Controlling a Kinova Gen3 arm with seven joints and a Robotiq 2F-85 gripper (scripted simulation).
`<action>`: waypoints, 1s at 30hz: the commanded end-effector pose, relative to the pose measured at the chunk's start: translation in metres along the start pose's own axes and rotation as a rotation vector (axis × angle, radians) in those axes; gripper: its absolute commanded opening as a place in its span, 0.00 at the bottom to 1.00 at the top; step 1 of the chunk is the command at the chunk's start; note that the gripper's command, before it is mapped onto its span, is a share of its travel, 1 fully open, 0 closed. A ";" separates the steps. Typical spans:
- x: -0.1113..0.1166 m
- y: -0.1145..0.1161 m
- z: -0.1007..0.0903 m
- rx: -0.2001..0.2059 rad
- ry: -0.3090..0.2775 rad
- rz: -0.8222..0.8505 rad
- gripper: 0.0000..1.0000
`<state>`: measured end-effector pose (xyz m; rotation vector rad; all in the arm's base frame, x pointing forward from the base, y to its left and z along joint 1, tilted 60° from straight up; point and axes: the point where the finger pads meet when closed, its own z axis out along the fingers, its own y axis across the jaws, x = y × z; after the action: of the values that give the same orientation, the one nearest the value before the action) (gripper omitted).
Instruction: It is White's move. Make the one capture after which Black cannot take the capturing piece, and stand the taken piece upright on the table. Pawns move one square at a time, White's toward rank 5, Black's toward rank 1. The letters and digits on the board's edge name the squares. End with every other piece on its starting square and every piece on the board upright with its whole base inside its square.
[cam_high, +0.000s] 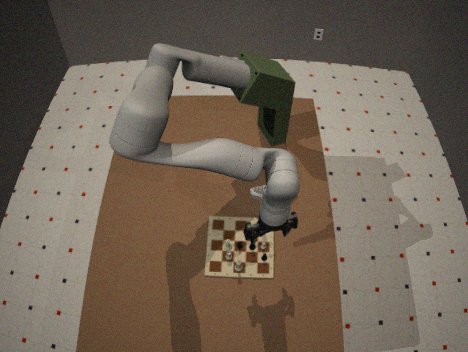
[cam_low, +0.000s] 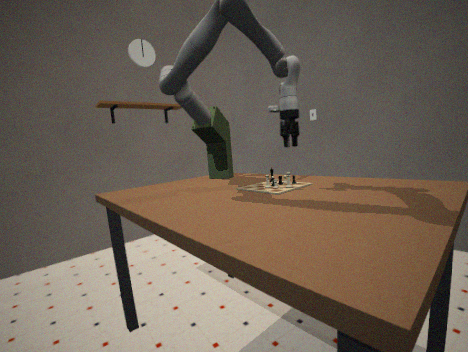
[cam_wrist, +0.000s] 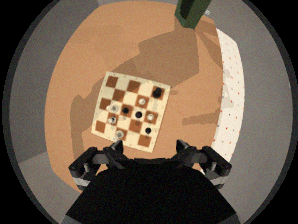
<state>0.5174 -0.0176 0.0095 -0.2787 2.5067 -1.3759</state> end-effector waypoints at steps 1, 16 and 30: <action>0.002 0.001 0.001 0.004 0.005 0.046 1.00; 0.012 0.003 0.009 0.010 0.032 0.323 1.00; 0.022 0.005 0.018 0.026 0.059 0.690 1.00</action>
<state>0.5027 -0.0363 -0.0038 0.5120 2.3158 -1.1589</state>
